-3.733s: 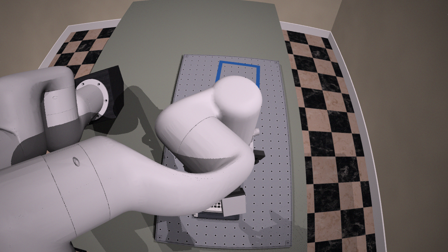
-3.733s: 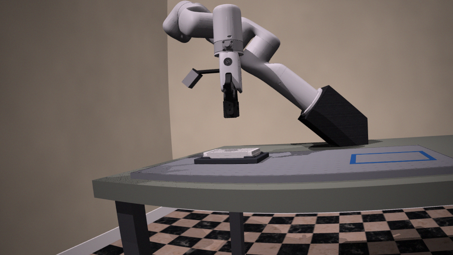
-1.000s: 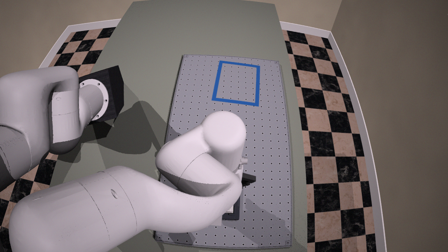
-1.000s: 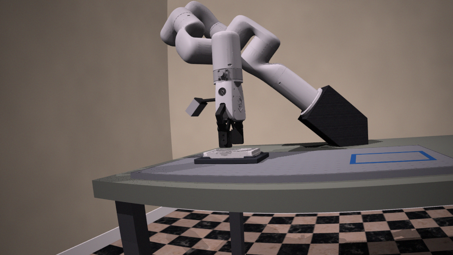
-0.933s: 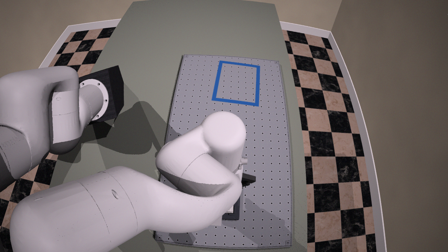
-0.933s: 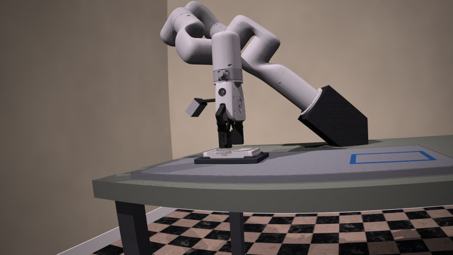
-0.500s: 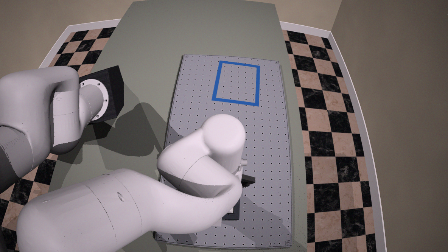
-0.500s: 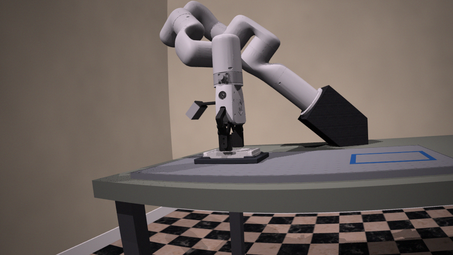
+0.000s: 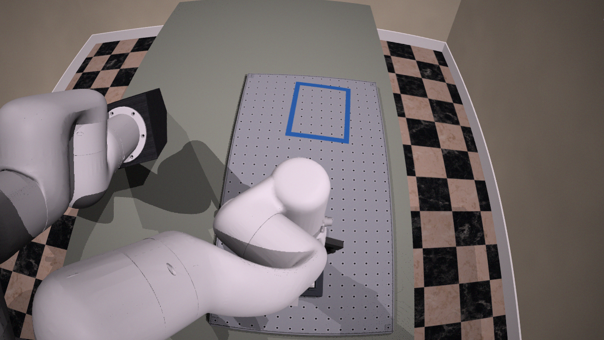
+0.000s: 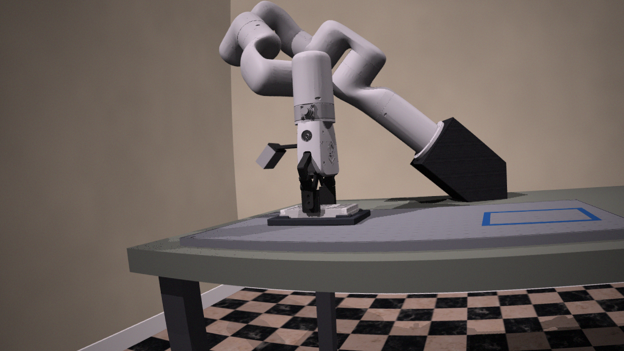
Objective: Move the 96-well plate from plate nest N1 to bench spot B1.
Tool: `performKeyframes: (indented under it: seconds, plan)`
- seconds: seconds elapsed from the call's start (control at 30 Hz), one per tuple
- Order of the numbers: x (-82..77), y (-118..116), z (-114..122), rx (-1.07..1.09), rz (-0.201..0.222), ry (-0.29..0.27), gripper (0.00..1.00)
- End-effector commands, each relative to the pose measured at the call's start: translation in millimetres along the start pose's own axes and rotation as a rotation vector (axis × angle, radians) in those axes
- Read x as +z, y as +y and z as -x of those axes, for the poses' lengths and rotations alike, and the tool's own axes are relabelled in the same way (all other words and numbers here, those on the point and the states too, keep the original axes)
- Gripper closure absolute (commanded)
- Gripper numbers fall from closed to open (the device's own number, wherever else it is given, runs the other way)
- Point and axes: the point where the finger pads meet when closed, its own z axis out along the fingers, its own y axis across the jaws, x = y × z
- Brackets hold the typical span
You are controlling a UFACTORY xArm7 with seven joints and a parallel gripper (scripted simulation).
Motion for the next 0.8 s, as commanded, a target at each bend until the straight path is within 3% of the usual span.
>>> performKeyframes:
  seconds: [0.0, 0.47, 0.5, 0.77]
  plan:
    - [-0.3, -1.4, 0.3, 0.0, -0.004, -0.001, 0.0]
    - [-0.4, -1.4, 0.3, 0.0, -0.004, -0.001, 0.0]
    - [-0.9, -1.4, 0.3, 0.0, -0.004, -0.001, 1.0]
    - [-0.9, -1.4, 0.3, 0.0, -0.004, -0.001, 1.0]
